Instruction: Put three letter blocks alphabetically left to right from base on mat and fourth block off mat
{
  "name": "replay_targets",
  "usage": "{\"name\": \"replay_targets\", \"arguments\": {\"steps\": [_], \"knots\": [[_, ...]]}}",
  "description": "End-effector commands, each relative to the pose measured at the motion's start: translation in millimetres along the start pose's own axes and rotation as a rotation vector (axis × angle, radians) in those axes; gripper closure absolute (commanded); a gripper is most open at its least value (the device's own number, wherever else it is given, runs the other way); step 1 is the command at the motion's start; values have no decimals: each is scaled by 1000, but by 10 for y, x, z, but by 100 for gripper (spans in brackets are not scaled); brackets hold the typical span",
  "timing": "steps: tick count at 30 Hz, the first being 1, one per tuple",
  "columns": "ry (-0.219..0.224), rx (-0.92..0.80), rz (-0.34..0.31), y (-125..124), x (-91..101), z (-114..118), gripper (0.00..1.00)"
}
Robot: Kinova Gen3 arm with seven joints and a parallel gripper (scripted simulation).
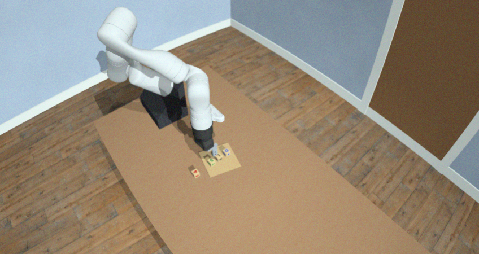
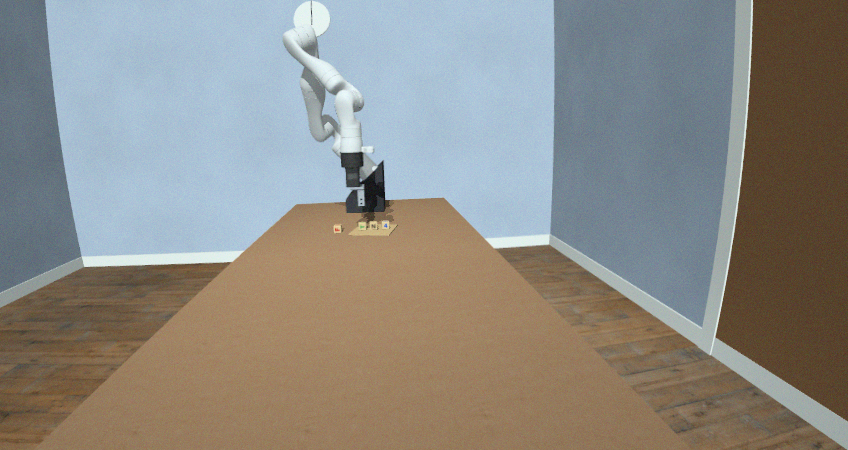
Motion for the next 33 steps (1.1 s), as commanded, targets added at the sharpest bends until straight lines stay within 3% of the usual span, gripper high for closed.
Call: {"name": "replay_targets", "arguments": {"steps": [1, 16, 28, 33], "knots": [[3, 3, 3, -17, 35, 16, 0], [3, 3, 3, -16, 107, 17, 0], [6, -1, 4, 0, 692, 30, 0], [2, 3, 3, -11, 796, 16, 0]]}}
Point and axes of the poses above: the point where the finger pads meet when closed, its own x axis back along the fingers, its own z axis across the jaws, y = z × x, the point moved 1 cm from there along x, back along the fingers, and after that the axes turned 7 degrees about -x, right-handed, at the moved point
